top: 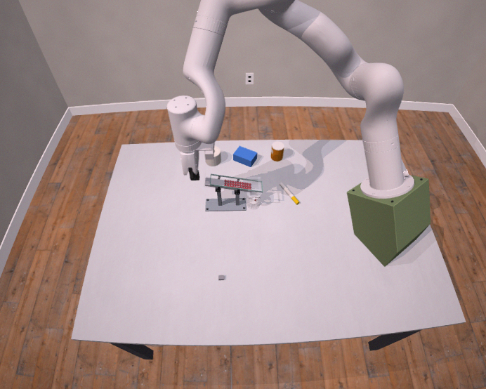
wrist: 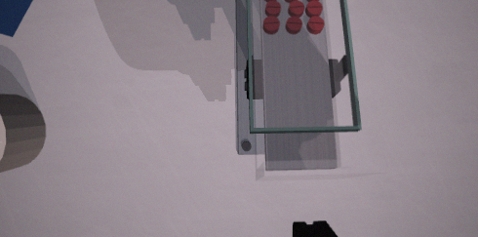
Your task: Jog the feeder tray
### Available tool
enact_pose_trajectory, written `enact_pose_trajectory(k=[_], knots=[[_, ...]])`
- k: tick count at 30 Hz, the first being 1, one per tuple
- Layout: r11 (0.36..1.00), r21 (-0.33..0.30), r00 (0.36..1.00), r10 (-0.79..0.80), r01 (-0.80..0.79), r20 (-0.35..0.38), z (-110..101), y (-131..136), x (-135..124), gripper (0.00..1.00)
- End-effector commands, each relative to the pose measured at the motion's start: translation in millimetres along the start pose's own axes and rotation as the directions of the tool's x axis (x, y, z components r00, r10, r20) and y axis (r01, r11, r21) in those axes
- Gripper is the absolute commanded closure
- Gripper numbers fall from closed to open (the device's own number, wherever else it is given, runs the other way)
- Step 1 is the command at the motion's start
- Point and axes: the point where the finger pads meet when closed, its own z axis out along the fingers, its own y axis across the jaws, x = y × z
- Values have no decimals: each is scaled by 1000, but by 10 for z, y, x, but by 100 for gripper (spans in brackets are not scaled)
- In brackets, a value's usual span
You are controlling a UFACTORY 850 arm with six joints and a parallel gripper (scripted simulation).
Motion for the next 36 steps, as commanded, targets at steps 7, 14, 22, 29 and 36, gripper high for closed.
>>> enact_pose_trajectory(k=[7,14,22,29,36], knots=[[1000,-1,1000,0,0,2,-10,0,-17,100],[1000,-1,1000,0,0,2,-10,0,-17,100],[1000,-1,1000,0,0,2,-6,0,-1,100],[1000,-1,1000,0,0,2,32,0,146,100],[1000,-1,1000,0,0,2,60,0,253,100]])
